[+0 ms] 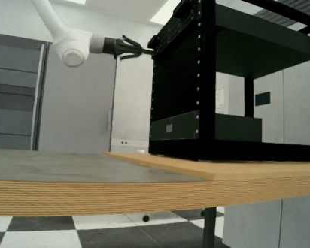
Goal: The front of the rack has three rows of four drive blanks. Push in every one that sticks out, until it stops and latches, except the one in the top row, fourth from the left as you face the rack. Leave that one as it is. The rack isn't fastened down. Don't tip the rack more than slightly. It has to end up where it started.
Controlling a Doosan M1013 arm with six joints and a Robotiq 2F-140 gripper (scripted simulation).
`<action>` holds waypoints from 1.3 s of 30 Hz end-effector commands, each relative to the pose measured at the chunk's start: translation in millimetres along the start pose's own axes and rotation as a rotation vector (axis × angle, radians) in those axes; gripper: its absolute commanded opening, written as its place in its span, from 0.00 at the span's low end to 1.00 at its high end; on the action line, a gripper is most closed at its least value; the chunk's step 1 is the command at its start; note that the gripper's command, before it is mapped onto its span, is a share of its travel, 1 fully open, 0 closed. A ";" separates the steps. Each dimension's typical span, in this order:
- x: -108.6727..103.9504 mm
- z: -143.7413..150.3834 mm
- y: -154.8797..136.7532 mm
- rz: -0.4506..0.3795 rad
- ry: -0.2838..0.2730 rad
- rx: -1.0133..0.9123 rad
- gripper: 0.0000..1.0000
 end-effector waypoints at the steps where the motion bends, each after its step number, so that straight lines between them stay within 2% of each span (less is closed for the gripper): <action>1: 4.9 1.4 -0.6 0.000 -0.001 0.005 0.10; 39: 13.0 1.2 -0.9 0.000 -0.001 0.005 0.10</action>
Point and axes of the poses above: the point where the finger pads meet when closed, its own x axis out along the fingers, its own z axis across the jaws, y = z × x, the point moved 7 cm from there along -x, back along the fingers, and after that the axes turned 11 degrees about -x, right-handed, at the moved point
